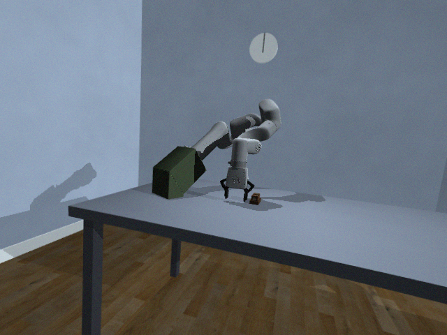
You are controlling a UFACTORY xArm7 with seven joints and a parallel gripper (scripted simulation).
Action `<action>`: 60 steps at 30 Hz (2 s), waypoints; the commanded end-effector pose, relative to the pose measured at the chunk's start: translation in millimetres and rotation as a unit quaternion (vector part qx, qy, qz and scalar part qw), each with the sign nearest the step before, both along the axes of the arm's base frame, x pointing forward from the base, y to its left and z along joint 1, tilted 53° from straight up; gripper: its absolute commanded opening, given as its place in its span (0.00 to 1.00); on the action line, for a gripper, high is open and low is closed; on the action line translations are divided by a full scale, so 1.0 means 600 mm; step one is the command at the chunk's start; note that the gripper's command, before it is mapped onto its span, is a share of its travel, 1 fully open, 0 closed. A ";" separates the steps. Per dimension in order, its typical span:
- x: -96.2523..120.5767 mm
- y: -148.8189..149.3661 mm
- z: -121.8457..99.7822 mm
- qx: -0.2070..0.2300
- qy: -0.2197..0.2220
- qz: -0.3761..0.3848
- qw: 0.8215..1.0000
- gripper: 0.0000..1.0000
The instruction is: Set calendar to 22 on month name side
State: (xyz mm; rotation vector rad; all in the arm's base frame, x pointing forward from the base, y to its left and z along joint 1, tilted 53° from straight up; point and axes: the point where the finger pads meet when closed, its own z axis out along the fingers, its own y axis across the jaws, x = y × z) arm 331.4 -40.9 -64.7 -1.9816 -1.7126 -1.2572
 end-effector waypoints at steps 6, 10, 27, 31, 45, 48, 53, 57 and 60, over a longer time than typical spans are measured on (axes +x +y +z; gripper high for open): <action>-0.002 -0.006 0.003 -0.001 0.000 -0.002 1.000 1.00; -0.009 -0.017 0.013 -0.001 0.000 -0.002 1.000 1.00; -0.028 -0.046 0.041 -0.007 -0.009 0.006 1.000 1.00; -0.026 -0.045 0.043 -0.020 -0.028 0.024 0.999 1.00; 0.022 -0.030 0.095 -0.059 -0.086 0.077 0.991 1.00; 0.028 -0.028 0.101 -0.059 -0.086 0.077 0.991 1.00; 0.032 -0.027 0.106 -0.065 -0.095 0.085 0.990 1.00; 0.043 -0.023 0.118 -0.088 -0.129 0.116 0.981 1.00; 0.060 -0.018 0.137 -0.088 -0.129 0.116 0.981 1.00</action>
